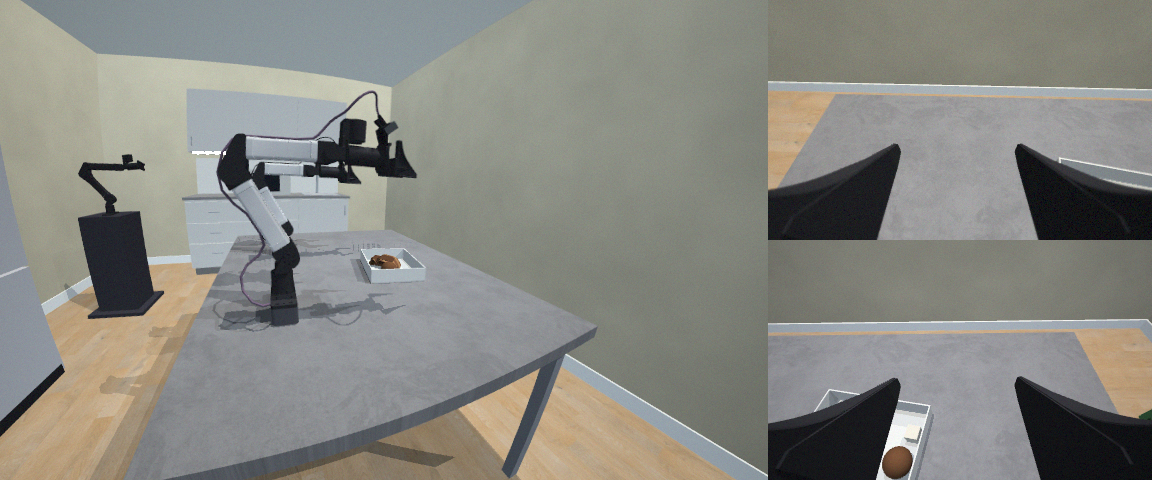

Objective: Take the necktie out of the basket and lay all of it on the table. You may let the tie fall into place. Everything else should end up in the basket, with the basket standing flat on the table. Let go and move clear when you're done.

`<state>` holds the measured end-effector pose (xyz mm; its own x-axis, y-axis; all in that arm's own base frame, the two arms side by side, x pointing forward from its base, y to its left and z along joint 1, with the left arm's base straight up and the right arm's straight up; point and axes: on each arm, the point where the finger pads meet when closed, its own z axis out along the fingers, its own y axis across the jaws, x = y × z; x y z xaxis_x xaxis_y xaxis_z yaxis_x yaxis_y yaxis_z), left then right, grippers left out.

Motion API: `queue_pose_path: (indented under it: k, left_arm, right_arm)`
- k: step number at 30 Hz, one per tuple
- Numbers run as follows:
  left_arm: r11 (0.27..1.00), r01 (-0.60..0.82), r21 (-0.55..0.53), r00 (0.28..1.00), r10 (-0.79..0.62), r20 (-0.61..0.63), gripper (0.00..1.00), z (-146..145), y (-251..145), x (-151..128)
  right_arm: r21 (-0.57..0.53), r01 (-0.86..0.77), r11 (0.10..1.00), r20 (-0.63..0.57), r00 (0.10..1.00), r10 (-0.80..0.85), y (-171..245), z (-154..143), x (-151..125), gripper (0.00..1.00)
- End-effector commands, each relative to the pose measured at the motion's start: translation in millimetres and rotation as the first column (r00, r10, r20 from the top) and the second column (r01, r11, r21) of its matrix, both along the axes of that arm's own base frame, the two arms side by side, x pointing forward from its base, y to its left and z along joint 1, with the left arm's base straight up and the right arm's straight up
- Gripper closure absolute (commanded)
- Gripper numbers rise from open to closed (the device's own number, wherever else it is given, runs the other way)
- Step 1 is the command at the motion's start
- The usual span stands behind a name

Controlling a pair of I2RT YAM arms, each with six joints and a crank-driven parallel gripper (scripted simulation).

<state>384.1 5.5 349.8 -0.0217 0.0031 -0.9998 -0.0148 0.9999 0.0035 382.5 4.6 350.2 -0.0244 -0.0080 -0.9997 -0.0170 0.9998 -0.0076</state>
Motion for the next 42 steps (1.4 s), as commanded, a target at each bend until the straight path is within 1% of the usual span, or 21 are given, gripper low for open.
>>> queue_pose_path:
  k: [1, 17, 18, 24, 32, 34, 42]
  left_arm:
    - [1.0, 0.001, -0.001, 1.0, -0.001, 0.018, 0.0, 7, 0, -1]
    - [1.0, 0.001, -0.001, 1.0, -0.001, 0.018, 0.0, 7, 0, -1]
    - [1.0, 0.0, 0.0, 1.0, 0.0, 0.0, 0.0, 0, 0, 0]
    - [1.0, 0.0, 0.0, 1.0, 0.0, 0.0, 0.0, 0, 0, 0]
    - [1.0, 0.0, 0.0, 1.0, 0.0, 0.0, 0.0, 0, 0, 0]
    - [1.0, 0.0, 0.0, 1.0, 0.0, 0.0, 0.0, 0, 0, 0]
    - [1.0, 0.0, 0.0, 1.0, 0.0, 0.0, 0.0, 0, 0, 0]
  right_arm:
    - [-0.001, -0.001, 1.0, 0.023, 1.0, 0.001, 0, 9, -1, 0.0]
    - [-0.001, -0.001, 1.0, 0.023, 1.0, 0.001, 0, 9, -1, 0.0]
    - [0.0, 0.0, 1.0, -0.001, 1.0, 0.0, 0, 0, 0, 0.0]
    - [-0.012, -0.012, 1.0, -0.025, 1.0, 0.012, 5, -4, 1, 0.02]
    - [-0.048, -0.053, 0.997, -0.107, 0.993, 0.048, 20, -18, 3, 0.03]
    - [-0.048, -0.053, 0.997, -0.107, 0.993, 0.048, 20, -18, 3, 0.03]
    - [-0.098, -0.122, 0.988, -0.237, 0.967, 0.096, 44, -39, 8, 0.05]
